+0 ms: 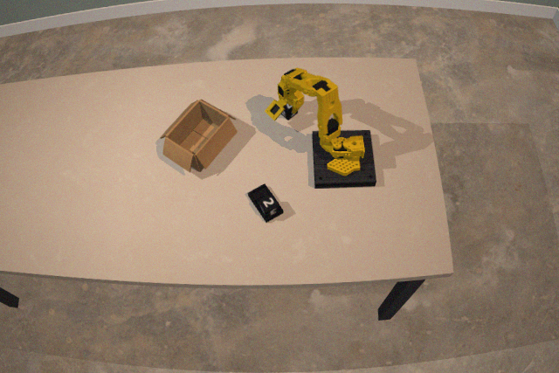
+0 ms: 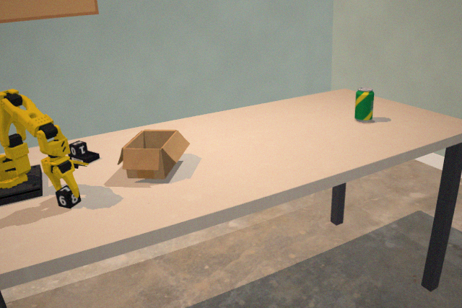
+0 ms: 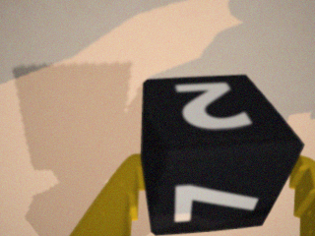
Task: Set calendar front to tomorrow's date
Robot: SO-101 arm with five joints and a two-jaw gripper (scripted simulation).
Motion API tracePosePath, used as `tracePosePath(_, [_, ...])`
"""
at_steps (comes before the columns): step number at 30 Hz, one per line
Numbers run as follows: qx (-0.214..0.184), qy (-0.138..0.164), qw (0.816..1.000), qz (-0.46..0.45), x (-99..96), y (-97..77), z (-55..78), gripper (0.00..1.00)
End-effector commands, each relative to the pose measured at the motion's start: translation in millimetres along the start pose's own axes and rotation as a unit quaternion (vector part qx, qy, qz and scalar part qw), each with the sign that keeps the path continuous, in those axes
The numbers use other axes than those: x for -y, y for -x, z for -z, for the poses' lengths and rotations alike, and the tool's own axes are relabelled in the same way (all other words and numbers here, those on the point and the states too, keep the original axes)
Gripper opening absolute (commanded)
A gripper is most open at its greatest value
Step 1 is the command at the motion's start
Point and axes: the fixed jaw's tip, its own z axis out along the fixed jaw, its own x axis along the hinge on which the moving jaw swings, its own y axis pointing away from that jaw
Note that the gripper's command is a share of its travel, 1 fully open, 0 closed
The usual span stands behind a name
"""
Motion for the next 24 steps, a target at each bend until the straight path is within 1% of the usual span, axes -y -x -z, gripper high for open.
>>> tracePosePath(1, [0.002,0.012,1.000,-0.001,-5.0,-1.2,-4.5,0.35])
tracePosePath(11, [0.002,0.012,1.000,-0.001,-4.9,-1.2,-4.4,0.36])
tracePosePath(14, [0.002,0.012,1.000,-0.001,-4.5,-1.3,-2.5,0.36])
tracePosePath(19, [0.002,0.012,1.000,-0.001,-2.7,-1.4,7.5,0.36])
tracePosePath(24, [0.002,0.012,1.000,-0.001,-1.1,-1.6,24.6,0.36])
